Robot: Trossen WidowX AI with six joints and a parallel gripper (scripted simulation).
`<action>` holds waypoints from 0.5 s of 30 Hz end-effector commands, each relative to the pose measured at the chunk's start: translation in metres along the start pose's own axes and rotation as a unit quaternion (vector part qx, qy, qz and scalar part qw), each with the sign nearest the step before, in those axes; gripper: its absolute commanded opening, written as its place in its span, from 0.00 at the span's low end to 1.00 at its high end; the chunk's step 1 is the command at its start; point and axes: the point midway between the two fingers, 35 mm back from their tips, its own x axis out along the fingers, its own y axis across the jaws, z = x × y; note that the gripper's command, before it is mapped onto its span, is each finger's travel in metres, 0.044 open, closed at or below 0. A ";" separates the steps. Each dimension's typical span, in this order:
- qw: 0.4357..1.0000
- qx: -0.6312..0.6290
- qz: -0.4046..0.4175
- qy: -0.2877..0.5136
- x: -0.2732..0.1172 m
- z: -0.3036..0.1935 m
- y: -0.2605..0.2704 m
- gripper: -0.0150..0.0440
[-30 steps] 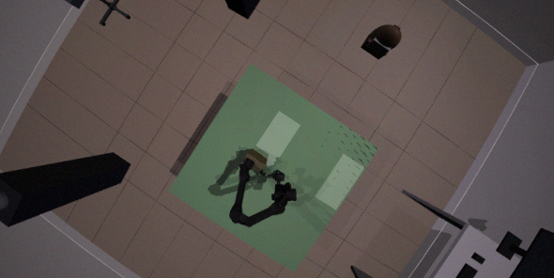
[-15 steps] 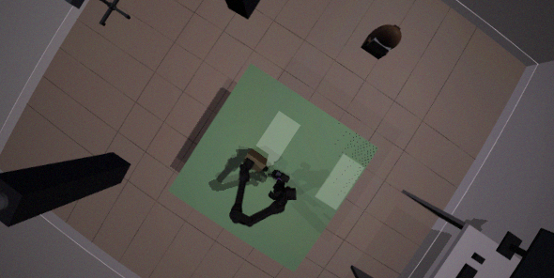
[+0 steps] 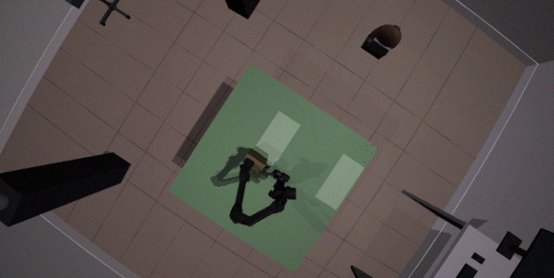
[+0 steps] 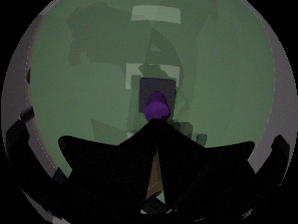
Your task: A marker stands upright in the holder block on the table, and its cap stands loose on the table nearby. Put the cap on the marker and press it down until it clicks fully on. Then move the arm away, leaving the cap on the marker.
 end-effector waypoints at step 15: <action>1.000 -0.003 -0.004 0.000 0.027 -0.001 -0.001 0.25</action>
